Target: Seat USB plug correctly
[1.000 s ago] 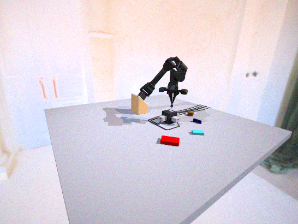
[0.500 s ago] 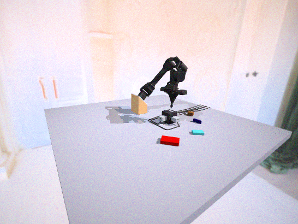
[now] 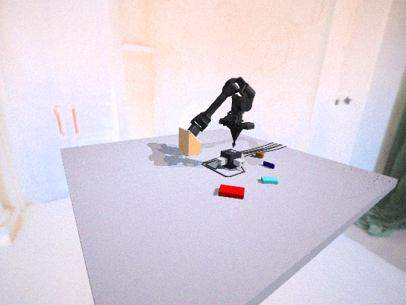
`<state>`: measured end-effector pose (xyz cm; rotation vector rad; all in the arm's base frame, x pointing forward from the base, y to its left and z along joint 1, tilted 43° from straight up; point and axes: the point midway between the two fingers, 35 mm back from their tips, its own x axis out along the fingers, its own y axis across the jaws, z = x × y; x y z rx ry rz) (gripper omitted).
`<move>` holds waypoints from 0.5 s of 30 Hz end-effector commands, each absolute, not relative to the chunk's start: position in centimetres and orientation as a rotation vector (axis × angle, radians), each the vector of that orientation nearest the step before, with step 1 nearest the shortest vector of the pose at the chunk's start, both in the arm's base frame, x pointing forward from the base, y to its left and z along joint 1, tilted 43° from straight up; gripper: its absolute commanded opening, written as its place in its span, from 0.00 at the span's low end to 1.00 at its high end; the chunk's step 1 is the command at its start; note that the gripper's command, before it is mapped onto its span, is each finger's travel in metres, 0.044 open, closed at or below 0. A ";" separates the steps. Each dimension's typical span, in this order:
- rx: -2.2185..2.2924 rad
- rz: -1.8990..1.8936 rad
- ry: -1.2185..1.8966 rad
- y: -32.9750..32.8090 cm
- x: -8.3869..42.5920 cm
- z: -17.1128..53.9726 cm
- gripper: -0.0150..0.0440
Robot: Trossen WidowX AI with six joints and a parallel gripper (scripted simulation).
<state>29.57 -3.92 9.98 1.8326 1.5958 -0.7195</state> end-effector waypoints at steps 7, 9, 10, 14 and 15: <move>1.837 -0.723 1.596 -3.8 29.6 9.9 0.25; 1.839 -0.724 1.597 -3.8 29.6 9.9 0.25; 1.839 -0.724 1.597 -3.8 29.6 9.9 0.25; 1.842 -0.726 1.597 -3.7 29.6 9.9 0.25; 1.842 -0.727 1.597 -3.7 29.6 9.9 0.25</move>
